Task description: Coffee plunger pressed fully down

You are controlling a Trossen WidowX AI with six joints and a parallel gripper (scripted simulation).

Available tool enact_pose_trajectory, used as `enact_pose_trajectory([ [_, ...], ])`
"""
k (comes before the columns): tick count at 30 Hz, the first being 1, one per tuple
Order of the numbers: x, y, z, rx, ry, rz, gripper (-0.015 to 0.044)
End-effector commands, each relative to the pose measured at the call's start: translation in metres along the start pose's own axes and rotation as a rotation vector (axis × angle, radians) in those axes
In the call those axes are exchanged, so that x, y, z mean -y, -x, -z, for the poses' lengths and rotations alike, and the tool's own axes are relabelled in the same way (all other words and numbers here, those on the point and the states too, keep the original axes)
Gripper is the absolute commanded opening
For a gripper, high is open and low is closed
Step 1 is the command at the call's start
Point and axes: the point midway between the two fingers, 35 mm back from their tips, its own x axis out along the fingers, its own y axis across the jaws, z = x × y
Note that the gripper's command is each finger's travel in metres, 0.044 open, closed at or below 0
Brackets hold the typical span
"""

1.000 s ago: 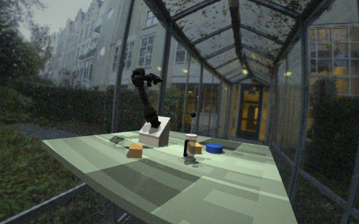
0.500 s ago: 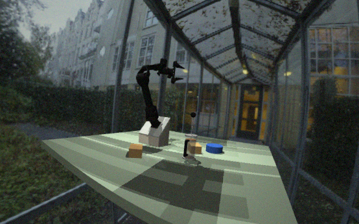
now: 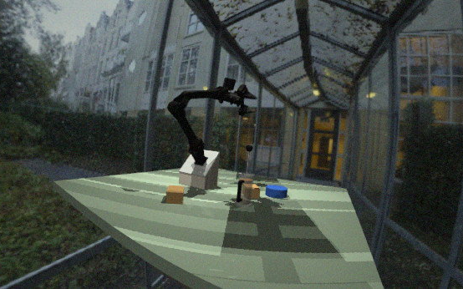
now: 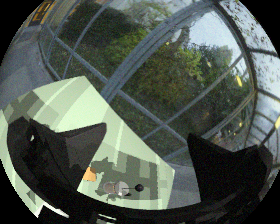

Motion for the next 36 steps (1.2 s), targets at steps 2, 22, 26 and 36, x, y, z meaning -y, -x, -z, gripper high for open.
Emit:
enact_pose_trajectory([
  [2,0.026,-0.032,0.072,-0.171,-0.331,0.106,0.044],
  [22,0.005,-0.059,0.24,-0.413,-0.828,0.363,0.044],
  [26,0.006,-0.06,0.24,-0.413,-0.827,0.362,0.044],
  [36,0.008,-0.072,0.246,-0.414,-0.829,0.36,0.044],
])
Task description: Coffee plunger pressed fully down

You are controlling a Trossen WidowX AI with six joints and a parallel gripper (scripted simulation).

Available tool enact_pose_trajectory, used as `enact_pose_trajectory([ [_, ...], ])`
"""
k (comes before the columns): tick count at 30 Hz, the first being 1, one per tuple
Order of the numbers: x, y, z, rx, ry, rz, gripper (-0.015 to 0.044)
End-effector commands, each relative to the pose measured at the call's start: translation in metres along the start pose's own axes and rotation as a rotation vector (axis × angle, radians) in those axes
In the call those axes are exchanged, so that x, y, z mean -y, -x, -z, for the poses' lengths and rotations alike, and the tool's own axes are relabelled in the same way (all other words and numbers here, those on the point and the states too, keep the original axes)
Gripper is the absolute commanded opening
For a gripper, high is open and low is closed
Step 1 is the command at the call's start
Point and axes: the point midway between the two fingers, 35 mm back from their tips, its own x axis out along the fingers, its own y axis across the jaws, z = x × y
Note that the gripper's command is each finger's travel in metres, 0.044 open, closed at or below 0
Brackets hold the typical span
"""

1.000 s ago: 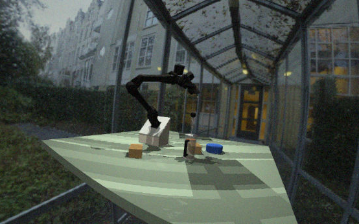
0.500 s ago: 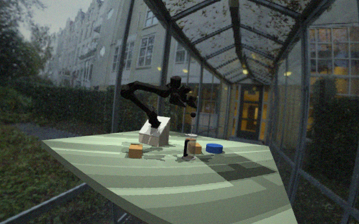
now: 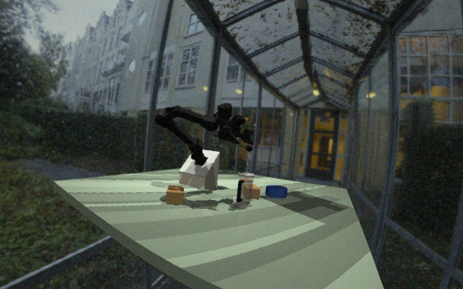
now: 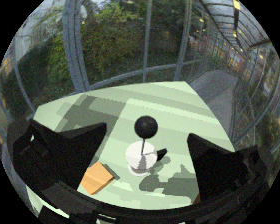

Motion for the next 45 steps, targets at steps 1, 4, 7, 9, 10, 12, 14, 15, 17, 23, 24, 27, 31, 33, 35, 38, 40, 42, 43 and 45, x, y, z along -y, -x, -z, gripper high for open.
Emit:
enact_pose_trajectory([
  [1,-0.003,-0.006,0.0,0.0,0.011,-0.006,0.044],
  [4,-0.003,-0.011,0.0,0.0,0.011,-0.006,0.044],
  [7,-0.003,-0.016,0.0,0.0,0.011,-0.006,0.044],
  [9,-0.002,-0.019,0.001,0.001,0.011,-0.005,0.044],
  [10,-0.002,-0.021,0.001,0.001,0.011,-0.005,0.044],
  [12,-0.002,-0.024,0.001,0.002,0.011,-0.005,0.044],
  [14,-0.002,-0.027,0.001,0.003,0.011,-0.004,0.044],
  [15,-0.002,-0.028,0.001,0.003,0.011,-0.004,0.044],
  [17,-0.002,-0.03,0.001,0.004,0.011,-0.003,0.044],
  [23,-0.002,-0.03,0.001,0.004,0.011,-0.003,0.0309],
  [24,-0.002,-0.03,0.001,0.004,0.011,-0.003,0.0282],
  [27,-0.002,-0.03,0.001,0.004,0.011,-0.003,0.0204],
  [31,-0.002,-0.03,0.001,0.004,0.011,-0.003,0.0138],
  [33,-0.002,-0.03,0.001,0.004,0.011,-0.003,0.0125],
  [35,-0.002,-0.03,0.001,0.004,0.011,-0.003,0.0121],
  [38,-0.002,-0.03,0.001,0.004,0.011,-0.003,0.0121],
  [40,-0.002,-0.03,0.001,0.004,0.011,-0.003,0.0121],
  [42,-0.002,-0.031,0.002,0.004,0.011,-0.003,0.0121],
  [43,-0.002,-0.032,0.003,0.003,0.011,-0.004,0.0121],
  [45,-0.003,-0.033,0.005,0.003,0.011,-0.004,0.0121],
])
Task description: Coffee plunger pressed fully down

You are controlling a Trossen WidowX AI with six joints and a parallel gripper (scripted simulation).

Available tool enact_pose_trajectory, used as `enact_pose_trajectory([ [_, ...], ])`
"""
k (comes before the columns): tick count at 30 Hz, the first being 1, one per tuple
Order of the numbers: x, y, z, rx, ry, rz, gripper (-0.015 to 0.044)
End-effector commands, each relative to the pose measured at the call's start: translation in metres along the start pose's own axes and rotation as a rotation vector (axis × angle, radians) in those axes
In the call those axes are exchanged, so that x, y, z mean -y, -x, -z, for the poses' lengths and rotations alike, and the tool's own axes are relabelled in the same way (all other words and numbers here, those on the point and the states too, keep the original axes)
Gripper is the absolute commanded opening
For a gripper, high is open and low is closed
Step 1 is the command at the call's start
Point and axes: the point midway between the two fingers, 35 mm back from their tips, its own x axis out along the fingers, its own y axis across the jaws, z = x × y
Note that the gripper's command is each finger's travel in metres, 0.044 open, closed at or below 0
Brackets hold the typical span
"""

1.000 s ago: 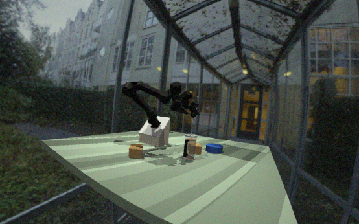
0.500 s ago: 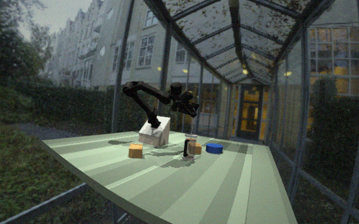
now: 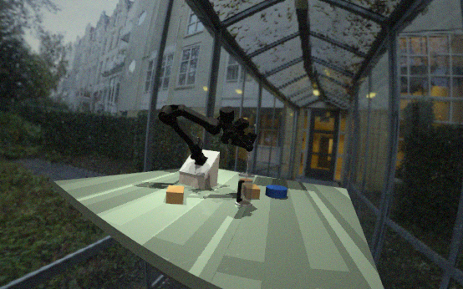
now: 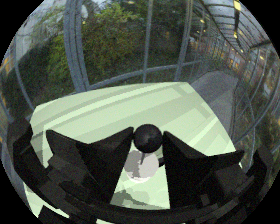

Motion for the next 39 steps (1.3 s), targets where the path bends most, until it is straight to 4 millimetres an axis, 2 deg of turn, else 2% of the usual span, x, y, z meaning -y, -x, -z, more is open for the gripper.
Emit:
enact_pose_trajectory([
  [1,-0.002,-0.004,0.005,-0.003,0.005,-0.003,0.0121],
  [39,-0.005,-0.043,0.054,-0.003,0.005,-0.003,0.0121],
])
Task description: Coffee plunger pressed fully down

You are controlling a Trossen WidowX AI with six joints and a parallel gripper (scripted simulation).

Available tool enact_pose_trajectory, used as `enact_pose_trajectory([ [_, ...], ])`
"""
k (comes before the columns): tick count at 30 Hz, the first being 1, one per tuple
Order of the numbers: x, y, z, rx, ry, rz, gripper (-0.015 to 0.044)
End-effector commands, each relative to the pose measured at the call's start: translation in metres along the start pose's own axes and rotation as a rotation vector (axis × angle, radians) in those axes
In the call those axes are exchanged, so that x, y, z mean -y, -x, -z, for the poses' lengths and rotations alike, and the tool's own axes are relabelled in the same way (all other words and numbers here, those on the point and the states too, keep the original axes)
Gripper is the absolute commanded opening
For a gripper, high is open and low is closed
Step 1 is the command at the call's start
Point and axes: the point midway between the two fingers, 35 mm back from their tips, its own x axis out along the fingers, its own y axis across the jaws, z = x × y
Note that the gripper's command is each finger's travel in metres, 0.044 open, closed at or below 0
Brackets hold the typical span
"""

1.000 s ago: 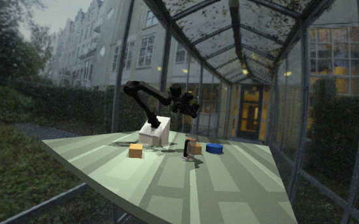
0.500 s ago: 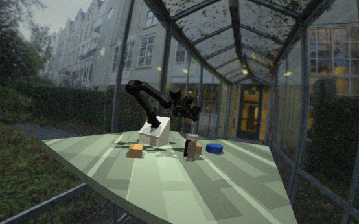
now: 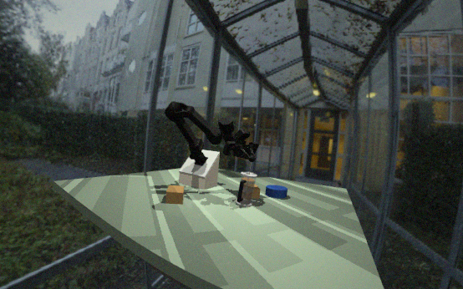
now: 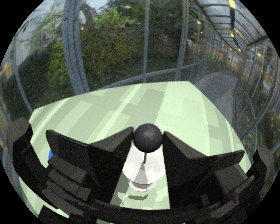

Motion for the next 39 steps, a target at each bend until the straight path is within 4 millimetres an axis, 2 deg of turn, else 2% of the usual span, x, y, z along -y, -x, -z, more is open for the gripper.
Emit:
enact_pose_trajectory([
  [1,-0.001,-0.006,0.023,-0.05,0.039,0.004,0.0121],
  [12,0.001,-0.019,0.034,-0.047,0.041,0.006,0.0121],
  [39,-0.001,-0.029,0.028,-0.046,0.04,0.007,0.0121],
])
